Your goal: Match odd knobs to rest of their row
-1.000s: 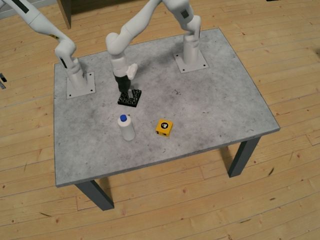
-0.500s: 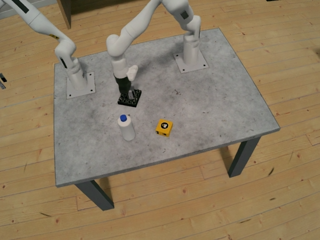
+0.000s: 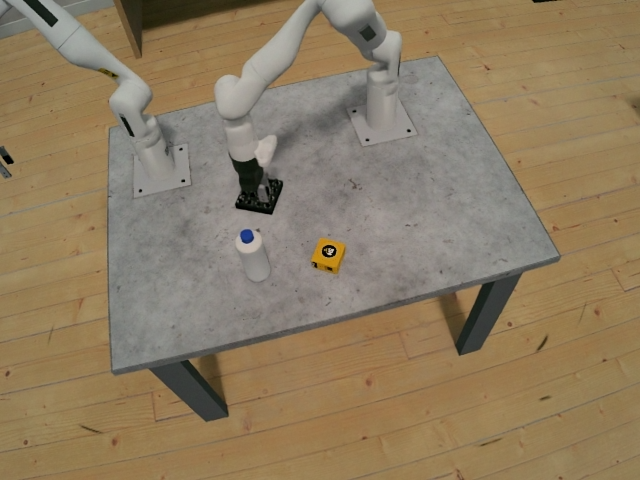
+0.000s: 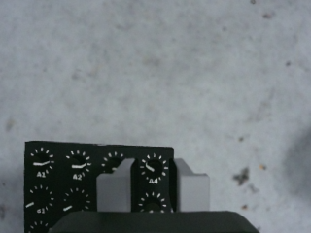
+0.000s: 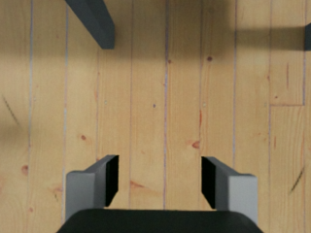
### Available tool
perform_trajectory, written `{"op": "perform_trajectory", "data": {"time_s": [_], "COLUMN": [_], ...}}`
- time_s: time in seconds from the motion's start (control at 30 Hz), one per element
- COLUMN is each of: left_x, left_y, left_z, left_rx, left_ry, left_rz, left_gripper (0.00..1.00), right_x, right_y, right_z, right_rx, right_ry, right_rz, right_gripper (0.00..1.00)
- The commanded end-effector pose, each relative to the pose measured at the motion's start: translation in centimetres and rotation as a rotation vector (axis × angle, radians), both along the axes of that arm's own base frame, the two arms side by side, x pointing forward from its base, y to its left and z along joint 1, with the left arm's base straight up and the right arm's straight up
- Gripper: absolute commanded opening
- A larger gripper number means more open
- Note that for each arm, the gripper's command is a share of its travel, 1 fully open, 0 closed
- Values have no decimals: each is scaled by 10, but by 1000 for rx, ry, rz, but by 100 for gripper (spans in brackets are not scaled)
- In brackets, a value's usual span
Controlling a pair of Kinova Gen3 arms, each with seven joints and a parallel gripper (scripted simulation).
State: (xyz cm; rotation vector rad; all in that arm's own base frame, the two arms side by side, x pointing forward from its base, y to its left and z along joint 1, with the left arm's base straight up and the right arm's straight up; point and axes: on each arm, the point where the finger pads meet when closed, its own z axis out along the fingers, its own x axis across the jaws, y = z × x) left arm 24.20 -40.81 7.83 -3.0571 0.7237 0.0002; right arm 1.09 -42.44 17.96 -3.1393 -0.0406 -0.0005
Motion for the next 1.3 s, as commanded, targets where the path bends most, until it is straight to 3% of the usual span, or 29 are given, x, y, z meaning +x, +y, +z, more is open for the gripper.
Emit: {"op": "perform_trajectory", "data": {"time_s": [0.0, 0.37, 1.27], "left_x": [0, 1, 1], "left_y": [0, 0, 0], "left_z": [-2, -13, -16], "left_rx": [-2, -2, -2], "left_ry": [-1, -1, -1], "left_rz": [0, 0, 0], "left_gripper": [46, 46, 46], "right_x": [0, 0, 0], "right_y": [0, 0, 0], "right_z": [1, 1, 1], "right_rx": [-2, -2, -2], "right_ry": [0, 0, 0], "right_rz": [0, 0, 0], "right_gripper": [100, 100, 100]}}
